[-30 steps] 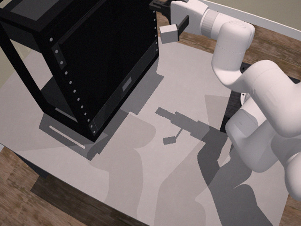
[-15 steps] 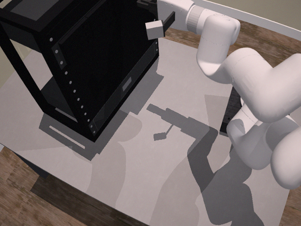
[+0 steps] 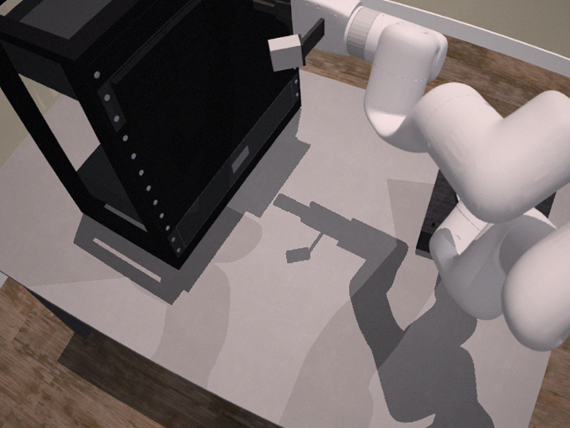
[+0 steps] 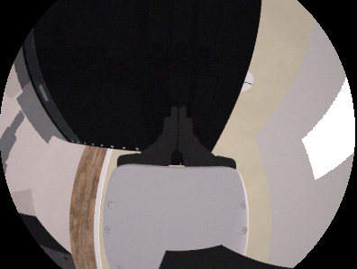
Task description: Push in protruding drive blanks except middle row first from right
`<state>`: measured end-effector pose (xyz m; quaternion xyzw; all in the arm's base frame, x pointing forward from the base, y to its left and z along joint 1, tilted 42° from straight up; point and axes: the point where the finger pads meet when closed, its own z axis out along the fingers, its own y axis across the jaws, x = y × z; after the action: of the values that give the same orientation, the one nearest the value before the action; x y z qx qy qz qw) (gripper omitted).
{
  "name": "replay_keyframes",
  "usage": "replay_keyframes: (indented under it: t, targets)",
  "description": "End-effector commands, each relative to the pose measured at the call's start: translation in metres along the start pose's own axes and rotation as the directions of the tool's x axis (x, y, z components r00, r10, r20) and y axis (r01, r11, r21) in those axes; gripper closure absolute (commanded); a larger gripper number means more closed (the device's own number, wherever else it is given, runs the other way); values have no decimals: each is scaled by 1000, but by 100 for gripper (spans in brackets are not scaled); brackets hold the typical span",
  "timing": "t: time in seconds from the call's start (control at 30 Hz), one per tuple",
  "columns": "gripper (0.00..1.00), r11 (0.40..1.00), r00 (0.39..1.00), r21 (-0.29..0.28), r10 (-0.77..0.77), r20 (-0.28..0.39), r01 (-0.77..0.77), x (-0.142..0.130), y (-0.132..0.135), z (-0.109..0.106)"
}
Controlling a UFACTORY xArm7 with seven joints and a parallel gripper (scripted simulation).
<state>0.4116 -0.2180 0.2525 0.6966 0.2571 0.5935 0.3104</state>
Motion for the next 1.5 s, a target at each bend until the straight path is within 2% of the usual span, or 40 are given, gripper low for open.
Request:
replay_keyframes:
  t: [0.0,0.87,1.27,1.47]
  targets:
    - [100,1000,1000,-3,-1,-1,1,0,2,2]
    - [100,1000,1000,-3,-1,-1,1,0,2,20]
    - [100,1000,1000,-3,-1,-1,1,0,2,21]
    - [100,1000,1000,-3,-1,-1,1,0,2,29]
